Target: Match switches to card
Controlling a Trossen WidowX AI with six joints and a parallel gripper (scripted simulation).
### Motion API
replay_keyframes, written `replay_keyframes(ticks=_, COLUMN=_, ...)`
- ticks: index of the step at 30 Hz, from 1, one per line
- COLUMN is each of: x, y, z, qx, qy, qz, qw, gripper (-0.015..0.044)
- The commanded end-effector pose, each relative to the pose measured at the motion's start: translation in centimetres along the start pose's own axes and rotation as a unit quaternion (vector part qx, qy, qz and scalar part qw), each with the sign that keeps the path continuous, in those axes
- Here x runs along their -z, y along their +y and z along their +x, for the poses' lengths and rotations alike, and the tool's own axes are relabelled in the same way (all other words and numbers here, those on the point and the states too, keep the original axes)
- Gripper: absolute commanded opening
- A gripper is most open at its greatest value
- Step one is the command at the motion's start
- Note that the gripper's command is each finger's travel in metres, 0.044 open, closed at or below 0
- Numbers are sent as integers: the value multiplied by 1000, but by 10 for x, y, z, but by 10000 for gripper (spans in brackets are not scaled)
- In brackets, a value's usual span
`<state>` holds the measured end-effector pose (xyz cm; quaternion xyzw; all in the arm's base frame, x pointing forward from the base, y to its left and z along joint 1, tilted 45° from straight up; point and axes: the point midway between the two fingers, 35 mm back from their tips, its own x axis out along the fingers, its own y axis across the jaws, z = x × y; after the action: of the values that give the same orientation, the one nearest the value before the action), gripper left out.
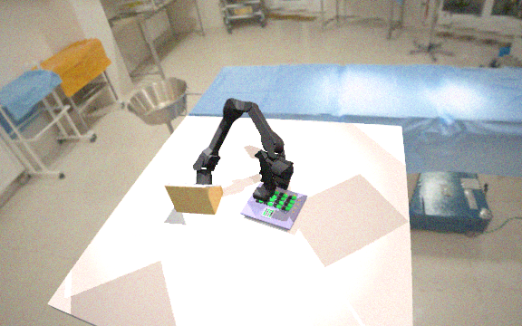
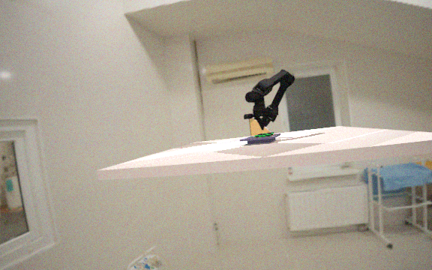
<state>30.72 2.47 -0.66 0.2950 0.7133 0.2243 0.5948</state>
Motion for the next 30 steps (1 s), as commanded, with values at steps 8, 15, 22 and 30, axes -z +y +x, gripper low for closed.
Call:
replay_keyframes(ticks=8, x=1, y=0, z=15, qx=-2, qy=3, qz=5, qw=1000, gripper=0)
replay_keyframes(ticks=15, x=1, y=0, z=19, qx=-2, qy=3, qz=5, qw=1000, gripper=0)
replay_keyframes(ticks=22, x=1, y=0, z=19, qx=-2, qy=3, qz=5, qw=1000, gripper=0)
replay_keyframes(ticks=30, x=1, y=0, z=19, qx=-2, qy=3, qz=5, qw=1000, gripper=0)
